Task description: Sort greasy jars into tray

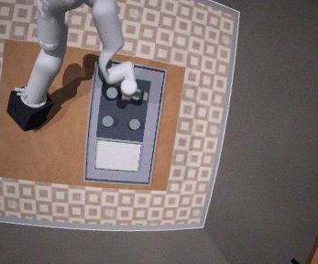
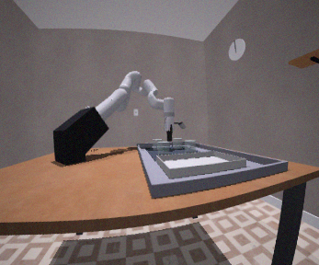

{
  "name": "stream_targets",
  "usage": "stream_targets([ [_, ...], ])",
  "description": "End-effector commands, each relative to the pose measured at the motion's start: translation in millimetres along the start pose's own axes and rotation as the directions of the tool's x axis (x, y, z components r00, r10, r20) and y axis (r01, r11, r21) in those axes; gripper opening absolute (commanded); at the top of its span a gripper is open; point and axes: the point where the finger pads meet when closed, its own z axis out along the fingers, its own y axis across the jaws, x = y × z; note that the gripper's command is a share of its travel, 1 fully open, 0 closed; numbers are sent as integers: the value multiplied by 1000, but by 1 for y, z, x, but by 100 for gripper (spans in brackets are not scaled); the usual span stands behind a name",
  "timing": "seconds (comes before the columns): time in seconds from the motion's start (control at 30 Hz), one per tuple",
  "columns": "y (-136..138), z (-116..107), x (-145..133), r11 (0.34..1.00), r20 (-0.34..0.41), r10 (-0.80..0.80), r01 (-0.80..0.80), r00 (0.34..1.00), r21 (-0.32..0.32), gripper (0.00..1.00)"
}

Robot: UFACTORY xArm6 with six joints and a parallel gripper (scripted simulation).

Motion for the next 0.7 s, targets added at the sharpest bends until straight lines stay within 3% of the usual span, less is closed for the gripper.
stream_targets([
  [0.0,0,-1,2,1000,-2,-1,1,1000,0,0],
  [0.67,0,-1,4,1000,-2,-1,1,1000,0,0],
])
